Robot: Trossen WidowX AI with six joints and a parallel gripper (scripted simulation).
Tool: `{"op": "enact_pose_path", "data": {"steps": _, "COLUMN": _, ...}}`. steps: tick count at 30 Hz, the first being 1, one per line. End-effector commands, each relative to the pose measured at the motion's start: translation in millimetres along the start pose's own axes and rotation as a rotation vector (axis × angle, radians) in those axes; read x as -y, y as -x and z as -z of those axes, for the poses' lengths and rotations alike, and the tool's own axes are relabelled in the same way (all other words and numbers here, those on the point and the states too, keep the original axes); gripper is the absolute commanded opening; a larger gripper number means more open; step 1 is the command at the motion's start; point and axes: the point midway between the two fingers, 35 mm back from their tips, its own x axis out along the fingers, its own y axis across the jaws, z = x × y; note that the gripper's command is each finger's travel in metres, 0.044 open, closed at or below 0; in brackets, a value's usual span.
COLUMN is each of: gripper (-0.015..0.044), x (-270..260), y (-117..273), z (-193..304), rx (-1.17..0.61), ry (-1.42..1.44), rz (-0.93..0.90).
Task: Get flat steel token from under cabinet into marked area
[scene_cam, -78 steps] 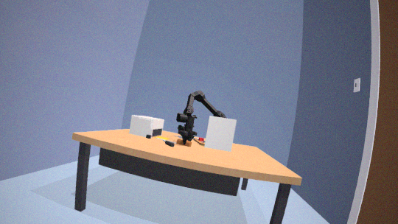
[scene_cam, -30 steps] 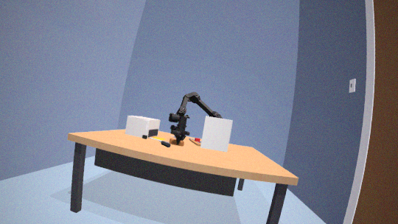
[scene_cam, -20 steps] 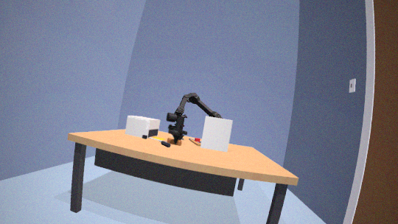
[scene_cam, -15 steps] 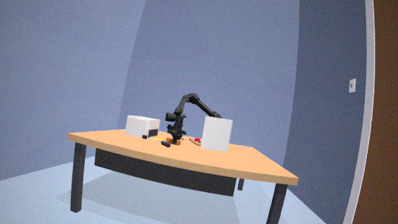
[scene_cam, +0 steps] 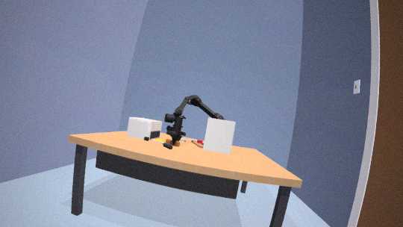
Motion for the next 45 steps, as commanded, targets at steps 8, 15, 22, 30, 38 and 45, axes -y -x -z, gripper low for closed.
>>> {"op": "enact_pose_path", "data": {"steps": 8, "gripper": 0.0, "x": -0.7, "y": 0.1, "z": -20.6, "rx": 0.002, "ry": -0.007, "rz": -0.003}}
{"op": "enact_pose_path", "data": {"steps": 15, "gripper": 0.0, "x": -0.7, "y": 0.2, "z": -30.7, "rx": 0.002, "ry": -0.007, "rz": -0.003}}
{"op": "enact_pose_path", "data": {"steps": 22, "gripper": 0.0, "x": -0.8, "y": 0.3, "z": -40.1, "rx": 0.002, "ry": -0.007, "rz": -0.003}}
{"op": "enact_pose_path", "data": {"steps": 30, "gripper": 0.0, "x": -0.9, "y": 0.3, "z": -50.6, "rx": 0.003, "ry": -0.007, "rz": -0.003}}
{"op": "enact_pose_path", "data": {"steps": 38, "gripper": 0.0, "x": -1.1, "y": 0.4, "z": -60.5, "rx": 0.003, "ry": -0.008, "rz": -0.003}}
{"op": "enact_pose_path", "data": {"steps": 45, "gripper": 0.0, "x": -1.2, "y": 0.4, "z": -68.9, "rx": 0.003, "ry": -0.008, "rz": -0.003}}
